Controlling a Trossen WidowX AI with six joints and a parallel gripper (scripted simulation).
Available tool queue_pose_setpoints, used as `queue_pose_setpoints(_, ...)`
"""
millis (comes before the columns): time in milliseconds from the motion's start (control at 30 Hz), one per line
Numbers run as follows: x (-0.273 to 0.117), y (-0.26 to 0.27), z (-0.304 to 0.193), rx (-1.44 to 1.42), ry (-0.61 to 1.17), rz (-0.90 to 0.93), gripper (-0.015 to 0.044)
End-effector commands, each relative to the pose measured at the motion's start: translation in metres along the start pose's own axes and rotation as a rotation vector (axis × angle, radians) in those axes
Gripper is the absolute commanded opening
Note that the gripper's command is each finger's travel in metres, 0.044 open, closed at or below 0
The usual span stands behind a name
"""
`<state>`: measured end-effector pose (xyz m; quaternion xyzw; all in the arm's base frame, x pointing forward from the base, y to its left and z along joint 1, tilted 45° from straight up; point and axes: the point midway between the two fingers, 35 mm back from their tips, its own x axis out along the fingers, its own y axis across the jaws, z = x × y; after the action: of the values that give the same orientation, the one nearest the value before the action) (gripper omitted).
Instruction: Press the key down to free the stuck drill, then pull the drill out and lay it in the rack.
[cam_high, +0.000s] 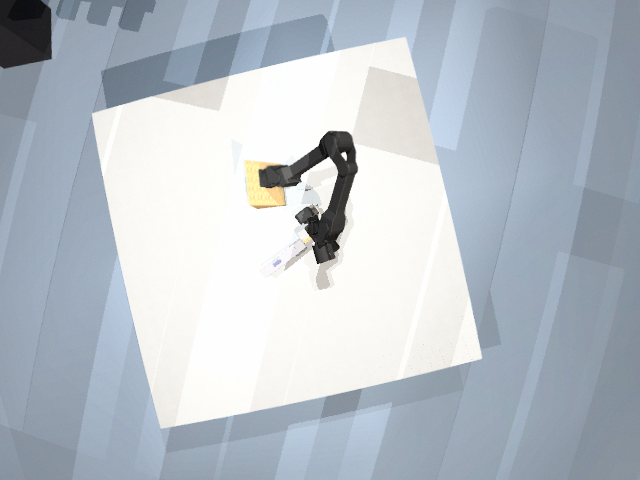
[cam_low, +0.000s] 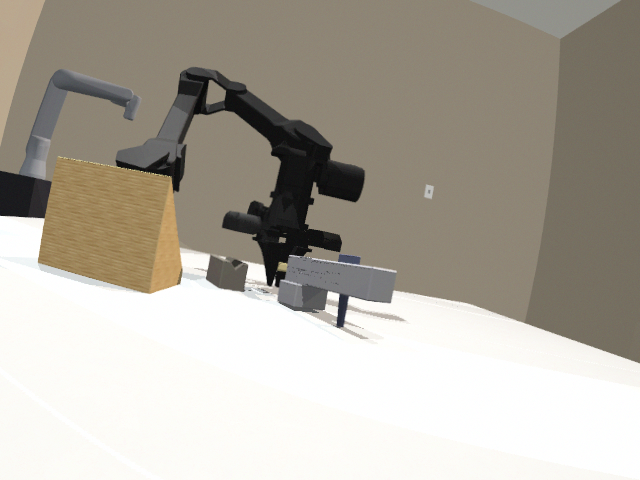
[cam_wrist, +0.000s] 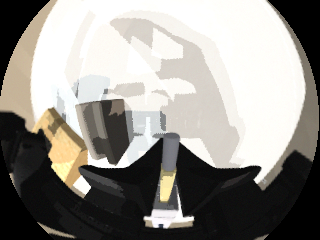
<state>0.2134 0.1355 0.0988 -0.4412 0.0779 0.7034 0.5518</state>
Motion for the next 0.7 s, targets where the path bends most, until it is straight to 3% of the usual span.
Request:
queue_pose_setpoints(0,0.0,0.0,0.006,0.0,0.005,-0.001,0.0)
queue_pose_setpoints(667,0.001,0.0,0.034,0.0,0.004,-0.002,0.0)
